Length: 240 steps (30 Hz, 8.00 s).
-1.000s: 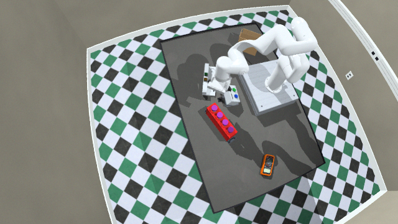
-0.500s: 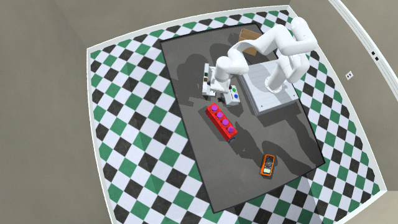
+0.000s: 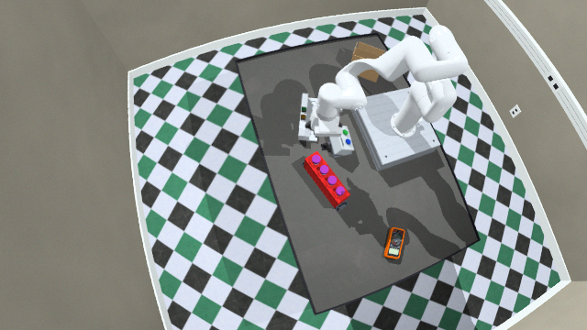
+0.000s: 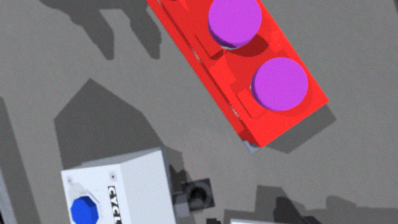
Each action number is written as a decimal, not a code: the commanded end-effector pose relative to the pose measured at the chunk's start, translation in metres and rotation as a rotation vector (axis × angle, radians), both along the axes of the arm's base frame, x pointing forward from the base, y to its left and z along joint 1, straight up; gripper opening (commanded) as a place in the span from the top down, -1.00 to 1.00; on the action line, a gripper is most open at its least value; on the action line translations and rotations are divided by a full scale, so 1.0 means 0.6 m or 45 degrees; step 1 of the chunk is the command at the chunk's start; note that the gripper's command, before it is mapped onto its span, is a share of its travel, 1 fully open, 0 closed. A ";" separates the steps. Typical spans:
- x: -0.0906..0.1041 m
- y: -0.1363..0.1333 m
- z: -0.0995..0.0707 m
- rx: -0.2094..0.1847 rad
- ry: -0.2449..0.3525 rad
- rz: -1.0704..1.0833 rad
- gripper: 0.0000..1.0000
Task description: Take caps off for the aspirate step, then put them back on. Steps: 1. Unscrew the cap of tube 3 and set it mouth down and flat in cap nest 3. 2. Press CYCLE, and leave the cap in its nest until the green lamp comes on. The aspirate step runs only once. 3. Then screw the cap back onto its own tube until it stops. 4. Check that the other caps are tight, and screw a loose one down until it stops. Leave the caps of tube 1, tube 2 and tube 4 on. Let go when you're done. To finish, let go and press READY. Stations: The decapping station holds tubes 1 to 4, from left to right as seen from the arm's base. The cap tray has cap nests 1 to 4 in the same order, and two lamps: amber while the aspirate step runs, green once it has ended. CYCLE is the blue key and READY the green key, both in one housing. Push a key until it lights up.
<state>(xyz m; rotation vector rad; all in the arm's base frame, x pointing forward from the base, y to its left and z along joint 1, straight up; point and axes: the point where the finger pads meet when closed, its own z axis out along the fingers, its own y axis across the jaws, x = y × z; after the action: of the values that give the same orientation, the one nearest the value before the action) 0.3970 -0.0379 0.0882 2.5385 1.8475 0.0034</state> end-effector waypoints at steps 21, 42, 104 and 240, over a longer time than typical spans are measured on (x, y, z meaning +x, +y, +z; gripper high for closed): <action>0.003 0.000 0.002 -0.007 0.000 0.478 0.08; 0.003 0.000 0.002 -0.012 0.004 0.745 0.08; 0.062 0.210 -0.064 -0.007 0.000 -0.255 0.08; 0.062 0.210 -0.074 -0.007 0.000 -0.255 1.00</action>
<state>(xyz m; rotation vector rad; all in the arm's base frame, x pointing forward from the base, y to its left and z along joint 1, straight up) 0.4326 0.0879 0.0425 2.7127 1.5867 -0.0049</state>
